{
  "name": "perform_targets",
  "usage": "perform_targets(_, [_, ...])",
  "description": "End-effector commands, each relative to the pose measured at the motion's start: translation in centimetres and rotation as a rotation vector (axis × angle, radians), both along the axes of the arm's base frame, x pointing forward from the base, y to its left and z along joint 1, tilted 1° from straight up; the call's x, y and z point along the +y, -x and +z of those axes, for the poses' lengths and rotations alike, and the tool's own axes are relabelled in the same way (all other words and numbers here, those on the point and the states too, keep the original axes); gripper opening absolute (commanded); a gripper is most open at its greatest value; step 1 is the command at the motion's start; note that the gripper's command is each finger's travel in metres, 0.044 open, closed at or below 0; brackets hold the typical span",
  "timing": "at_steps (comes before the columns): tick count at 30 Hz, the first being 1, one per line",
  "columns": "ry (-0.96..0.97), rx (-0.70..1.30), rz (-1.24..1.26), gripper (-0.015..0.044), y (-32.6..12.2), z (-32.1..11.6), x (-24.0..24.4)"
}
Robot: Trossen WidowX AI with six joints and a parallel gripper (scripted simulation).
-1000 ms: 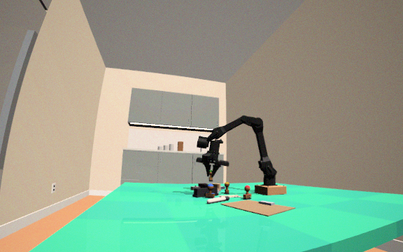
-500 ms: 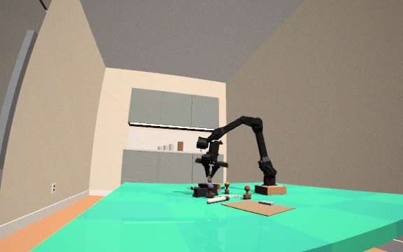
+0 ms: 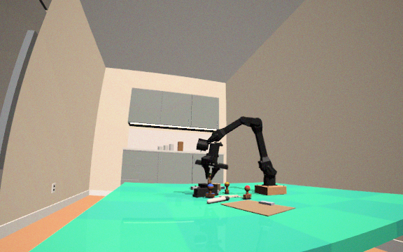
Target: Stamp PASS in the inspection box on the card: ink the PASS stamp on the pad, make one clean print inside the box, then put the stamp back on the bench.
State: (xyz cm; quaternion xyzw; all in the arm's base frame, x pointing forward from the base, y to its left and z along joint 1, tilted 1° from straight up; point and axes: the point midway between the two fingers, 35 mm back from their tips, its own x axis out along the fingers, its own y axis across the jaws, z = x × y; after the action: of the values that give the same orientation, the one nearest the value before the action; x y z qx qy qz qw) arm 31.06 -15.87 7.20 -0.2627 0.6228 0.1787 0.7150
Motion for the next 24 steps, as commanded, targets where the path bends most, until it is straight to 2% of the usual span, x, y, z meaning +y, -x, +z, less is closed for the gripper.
perform_targets(1, [0.001, 0.007, -0.004, 0.0000, 0.2, -0.5, 0.0])
perform_targets(24, [0.003, 0.001, -0.002, 0.0000, 0.2, -2.0, 0.0])
